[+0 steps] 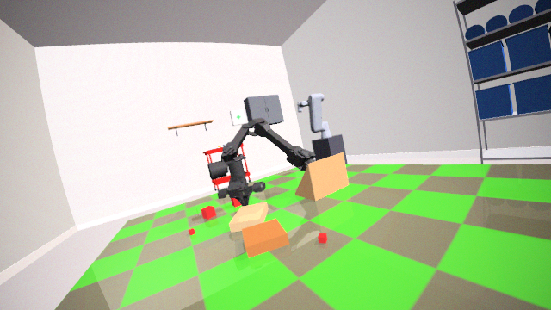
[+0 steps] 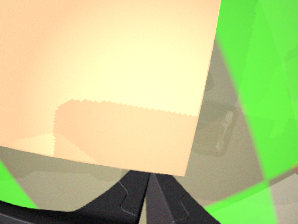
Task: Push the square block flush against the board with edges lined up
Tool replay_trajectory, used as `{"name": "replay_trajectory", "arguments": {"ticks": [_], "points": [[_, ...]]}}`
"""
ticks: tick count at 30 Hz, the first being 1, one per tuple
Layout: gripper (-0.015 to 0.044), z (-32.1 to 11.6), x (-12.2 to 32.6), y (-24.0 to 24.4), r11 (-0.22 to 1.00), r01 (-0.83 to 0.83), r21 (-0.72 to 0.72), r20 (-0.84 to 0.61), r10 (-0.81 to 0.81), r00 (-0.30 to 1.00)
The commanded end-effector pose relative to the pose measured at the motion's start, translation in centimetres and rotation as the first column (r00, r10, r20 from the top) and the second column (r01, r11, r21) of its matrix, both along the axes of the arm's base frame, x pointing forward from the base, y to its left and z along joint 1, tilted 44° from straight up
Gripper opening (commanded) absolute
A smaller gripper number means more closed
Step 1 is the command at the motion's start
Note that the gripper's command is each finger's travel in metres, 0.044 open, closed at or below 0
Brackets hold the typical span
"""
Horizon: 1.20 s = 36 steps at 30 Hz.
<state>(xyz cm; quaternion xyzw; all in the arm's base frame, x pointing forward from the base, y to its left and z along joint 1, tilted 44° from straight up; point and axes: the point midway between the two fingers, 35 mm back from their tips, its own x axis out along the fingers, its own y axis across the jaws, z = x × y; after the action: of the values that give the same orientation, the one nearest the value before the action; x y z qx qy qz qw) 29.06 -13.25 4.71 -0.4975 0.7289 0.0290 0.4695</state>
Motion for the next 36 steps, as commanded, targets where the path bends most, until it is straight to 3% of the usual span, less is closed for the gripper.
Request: {"name": "replay_trajectory", "arguments": {"ticks": [1,36], "points": [[0.0,-0.3,0.4,0.2,1.0,0.002,0.005,0.003,-0.002,1.0],[0.0,-1.6,2.1,1.5,1.0,0.002,0.007,0.004,-0.002,1.0]]}}
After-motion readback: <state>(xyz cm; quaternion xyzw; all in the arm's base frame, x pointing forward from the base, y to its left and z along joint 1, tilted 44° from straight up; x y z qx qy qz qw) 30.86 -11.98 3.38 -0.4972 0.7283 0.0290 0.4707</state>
